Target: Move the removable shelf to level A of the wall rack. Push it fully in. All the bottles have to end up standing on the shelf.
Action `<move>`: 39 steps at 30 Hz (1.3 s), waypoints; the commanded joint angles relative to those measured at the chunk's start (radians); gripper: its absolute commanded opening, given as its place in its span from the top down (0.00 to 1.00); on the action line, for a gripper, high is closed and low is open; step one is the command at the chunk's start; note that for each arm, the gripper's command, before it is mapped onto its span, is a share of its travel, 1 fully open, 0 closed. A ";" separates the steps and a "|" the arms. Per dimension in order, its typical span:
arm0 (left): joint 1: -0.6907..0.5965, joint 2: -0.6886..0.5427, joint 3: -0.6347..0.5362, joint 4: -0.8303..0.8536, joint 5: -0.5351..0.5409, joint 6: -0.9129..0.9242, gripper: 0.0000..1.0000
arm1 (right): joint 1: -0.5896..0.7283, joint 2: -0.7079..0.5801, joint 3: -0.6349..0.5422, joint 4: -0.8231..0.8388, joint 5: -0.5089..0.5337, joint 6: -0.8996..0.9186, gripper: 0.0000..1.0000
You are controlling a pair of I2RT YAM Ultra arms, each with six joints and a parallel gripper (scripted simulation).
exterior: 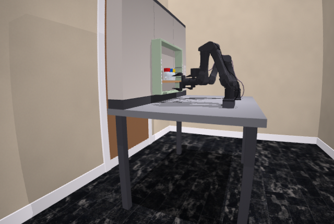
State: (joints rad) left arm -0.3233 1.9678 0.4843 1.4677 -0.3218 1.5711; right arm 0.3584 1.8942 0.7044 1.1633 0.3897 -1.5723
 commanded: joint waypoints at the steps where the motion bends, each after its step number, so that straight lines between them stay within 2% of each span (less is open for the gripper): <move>1: -0.010 -0.027 -0.023 0.012 -0.010 0.000 0.00 | 0.010 -0.031 -0.025 0.020 0.009 0.002 0.00; 39: -0.024 -0.047 -0.067 0.036 -0.024 0.000 0.00 | 0.025 -0.060 -0.069 0.035 0.023 0.002 0.00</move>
State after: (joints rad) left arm -0.3382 1.9469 0.4393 1.4921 -0.3363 1.5711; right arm 0.3733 1.8641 0.6594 1.1782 0.4046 -1.5723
